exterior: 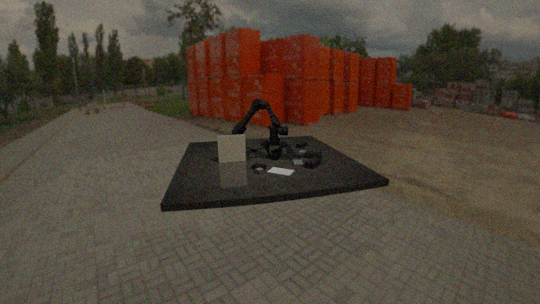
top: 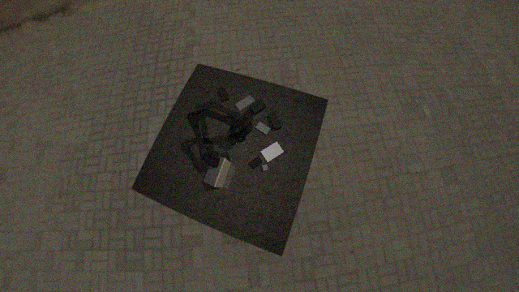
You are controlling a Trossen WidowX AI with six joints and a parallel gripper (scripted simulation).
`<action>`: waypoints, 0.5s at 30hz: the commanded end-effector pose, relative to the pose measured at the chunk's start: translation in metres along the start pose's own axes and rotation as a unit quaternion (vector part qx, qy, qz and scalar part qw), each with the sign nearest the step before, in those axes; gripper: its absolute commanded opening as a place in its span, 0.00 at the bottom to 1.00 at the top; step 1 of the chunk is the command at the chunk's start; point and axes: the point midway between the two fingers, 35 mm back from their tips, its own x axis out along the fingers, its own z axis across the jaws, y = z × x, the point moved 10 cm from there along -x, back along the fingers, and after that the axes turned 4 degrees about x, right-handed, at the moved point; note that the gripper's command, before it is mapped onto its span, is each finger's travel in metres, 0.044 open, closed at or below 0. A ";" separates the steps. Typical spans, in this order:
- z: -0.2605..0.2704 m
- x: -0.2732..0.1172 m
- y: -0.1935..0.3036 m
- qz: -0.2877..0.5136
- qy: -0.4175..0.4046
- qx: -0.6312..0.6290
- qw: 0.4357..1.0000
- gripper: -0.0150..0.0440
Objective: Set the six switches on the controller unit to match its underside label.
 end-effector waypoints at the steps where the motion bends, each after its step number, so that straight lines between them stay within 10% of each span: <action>1: 0.001 0.001 0.000 -0.003 -0.001 0.002 1.000 0.82; 15: 0.000 0.001 0.001 -0.003 -0.001 0.002 1.000 0.56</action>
